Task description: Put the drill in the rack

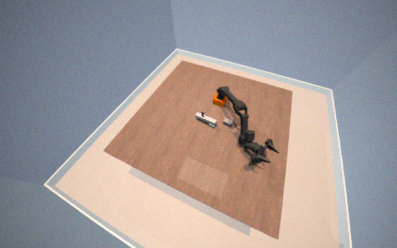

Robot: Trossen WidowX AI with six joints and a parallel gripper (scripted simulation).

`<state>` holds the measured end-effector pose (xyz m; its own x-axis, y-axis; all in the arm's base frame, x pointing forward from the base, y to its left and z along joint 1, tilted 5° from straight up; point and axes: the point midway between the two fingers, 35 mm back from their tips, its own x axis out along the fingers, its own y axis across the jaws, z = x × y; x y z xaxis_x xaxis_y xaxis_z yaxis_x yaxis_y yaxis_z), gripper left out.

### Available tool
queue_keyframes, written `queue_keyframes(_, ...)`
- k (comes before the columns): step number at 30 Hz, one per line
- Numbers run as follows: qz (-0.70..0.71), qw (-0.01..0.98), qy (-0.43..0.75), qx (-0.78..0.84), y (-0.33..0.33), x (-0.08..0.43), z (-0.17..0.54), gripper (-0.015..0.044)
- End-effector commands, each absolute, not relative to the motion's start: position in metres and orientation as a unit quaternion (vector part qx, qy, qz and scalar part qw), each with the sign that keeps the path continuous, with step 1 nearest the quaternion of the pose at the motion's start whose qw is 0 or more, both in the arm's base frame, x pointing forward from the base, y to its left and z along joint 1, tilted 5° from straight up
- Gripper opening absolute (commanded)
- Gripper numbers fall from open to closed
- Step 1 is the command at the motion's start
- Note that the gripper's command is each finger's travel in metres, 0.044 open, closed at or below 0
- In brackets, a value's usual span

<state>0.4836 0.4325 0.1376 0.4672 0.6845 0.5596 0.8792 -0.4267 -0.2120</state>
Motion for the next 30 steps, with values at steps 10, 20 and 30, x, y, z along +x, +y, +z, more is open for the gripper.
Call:
queue_keyframes(10, -0.178, 0.257, -0.472, -0.824, 0.428, 0.492, 0.138, 0.0137)
queue_keyframes(20, 0.097, 0.47, -0.316, -0.819, 0.328, 0.591, 0.13, 0.0)
queue_keyframes(30, 0.245, 0.655, -0.062, -0.712, 0.204, 0.615, 0.107, 0.0)
